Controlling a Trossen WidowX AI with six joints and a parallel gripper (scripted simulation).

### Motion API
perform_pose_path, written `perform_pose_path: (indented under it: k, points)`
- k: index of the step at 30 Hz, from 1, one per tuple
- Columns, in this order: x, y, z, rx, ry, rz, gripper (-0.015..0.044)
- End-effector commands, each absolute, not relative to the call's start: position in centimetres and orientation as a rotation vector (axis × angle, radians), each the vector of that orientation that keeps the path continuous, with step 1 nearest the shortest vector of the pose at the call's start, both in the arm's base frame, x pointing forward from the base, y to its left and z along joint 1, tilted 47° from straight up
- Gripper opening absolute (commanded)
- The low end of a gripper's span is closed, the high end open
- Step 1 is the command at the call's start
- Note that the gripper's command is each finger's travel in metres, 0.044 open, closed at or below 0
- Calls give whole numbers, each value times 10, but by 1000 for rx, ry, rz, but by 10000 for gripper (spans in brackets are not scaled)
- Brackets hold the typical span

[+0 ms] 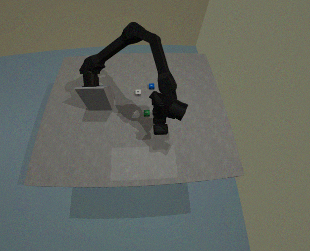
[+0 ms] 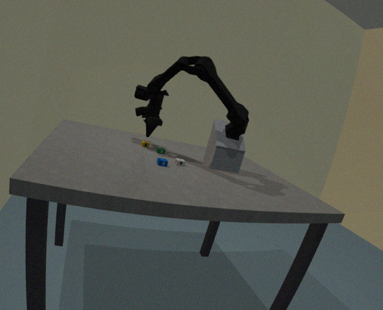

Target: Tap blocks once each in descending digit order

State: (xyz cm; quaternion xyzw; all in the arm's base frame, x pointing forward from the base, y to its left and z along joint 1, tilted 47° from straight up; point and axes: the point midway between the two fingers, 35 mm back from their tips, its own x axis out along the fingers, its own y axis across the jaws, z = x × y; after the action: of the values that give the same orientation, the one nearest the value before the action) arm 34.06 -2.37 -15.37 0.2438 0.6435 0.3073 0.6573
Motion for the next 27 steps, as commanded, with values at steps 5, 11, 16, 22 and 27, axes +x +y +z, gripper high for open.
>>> perform_pose_path:
  k: [5,11,16,22,27]
  points:
    - [340,-13,-162,558,1457,699,20]
    - [340,-6,-168,558,1457,700,20]
    - [340,-1,-173,559,1457,700,20]
    - [340,-1,-173,559,1457,701,20]
    - [340,-23,-152,557,1457,699,20]
